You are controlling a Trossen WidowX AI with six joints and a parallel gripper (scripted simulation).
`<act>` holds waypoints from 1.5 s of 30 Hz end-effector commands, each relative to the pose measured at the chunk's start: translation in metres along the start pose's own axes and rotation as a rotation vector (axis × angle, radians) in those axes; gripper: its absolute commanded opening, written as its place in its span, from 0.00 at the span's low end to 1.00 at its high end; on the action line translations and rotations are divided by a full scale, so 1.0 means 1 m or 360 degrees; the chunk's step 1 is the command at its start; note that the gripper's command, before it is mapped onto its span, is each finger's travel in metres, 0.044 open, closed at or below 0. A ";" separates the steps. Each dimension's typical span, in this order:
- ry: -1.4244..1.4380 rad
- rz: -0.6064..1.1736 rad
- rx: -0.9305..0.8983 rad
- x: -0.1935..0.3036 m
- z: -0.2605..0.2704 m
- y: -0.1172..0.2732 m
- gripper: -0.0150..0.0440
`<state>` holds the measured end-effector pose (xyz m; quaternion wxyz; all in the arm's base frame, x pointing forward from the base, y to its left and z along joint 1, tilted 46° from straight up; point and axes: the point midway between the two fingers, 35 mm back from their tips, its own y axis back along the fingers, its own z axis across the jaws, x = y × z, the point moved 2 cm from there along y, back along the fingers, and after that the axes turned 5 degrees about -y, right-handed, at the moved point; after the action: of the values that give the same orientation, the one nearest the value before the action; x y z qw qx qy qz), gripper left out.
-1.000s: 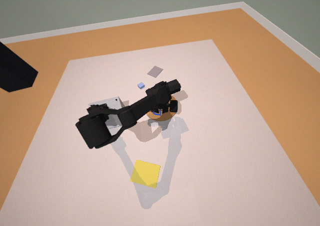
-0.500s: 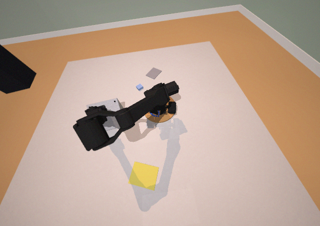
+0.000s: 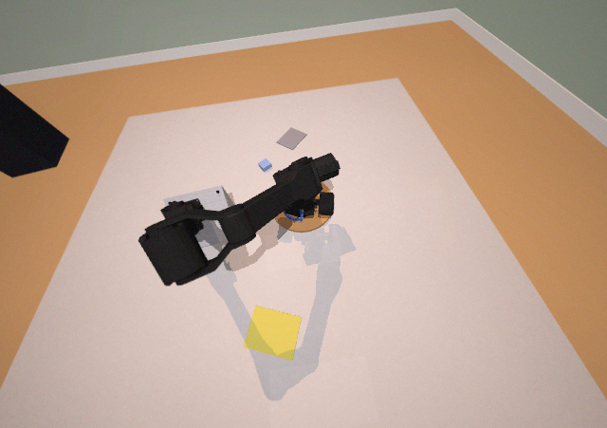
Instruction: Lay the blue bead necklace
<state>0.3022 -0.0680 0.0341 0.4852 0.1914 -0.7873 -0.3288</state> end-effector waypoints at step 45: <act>0.0000 0.0000 0.0002 0.010 -0.010 0.001 0.48</act>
<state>0.3069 -0.0764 0.0442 0.4854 0.1917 -0.7873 -0.3283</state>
